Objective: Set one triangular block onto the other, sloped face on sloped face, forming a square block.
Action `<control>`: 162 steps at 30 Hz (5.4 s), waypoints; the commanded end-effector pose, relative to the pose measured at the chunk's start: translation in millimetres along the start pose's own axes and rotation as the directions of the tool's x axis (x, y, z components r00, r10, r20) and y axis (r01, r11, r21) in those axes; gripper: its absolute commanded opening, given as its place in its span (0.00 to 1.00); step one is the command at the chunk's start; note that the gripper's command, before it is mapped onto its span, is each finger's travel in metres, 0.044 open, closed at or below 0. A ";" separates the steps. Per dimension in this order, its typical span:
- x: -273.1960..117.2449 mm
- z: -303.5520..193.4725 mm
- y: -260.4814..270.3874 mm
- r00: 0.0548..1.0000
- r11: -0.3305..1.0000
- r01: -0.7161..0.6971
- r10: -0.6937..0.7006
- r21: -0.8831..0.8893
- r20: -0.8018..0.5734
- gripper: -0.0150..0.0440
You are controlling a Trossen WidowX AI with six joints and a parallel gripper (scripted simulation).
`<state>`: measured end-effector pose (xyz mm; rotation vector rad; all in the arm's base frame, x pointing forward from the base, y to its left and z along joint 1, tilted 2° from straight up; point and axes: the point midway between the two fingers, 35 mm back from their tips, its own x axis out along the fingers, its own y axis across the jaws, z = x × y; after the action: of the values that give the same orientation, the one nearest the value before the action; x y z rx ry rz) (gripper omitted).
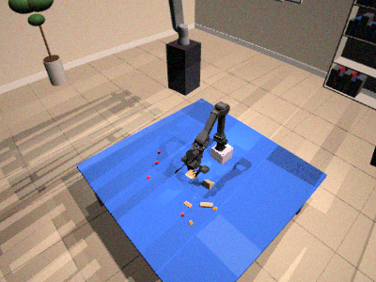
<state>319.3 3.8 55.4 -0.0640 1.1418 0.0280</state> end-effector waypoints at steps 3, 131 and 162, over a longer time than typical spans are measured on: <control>-2.4 1.4 1.0 1.000 1.000 -0.008 0.008 0.027 0.018 0.25; 24.4 -99.5 94.8 1.000 1.000 -0.019 0.018 0.022 0.018 0.25; 30.5 -99.5 95.2 1.000 1.000 -0.019 0.019 0.022 0.018 0.25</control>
<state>236.1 91.5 -16.4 -0.0316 1.1244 0.0276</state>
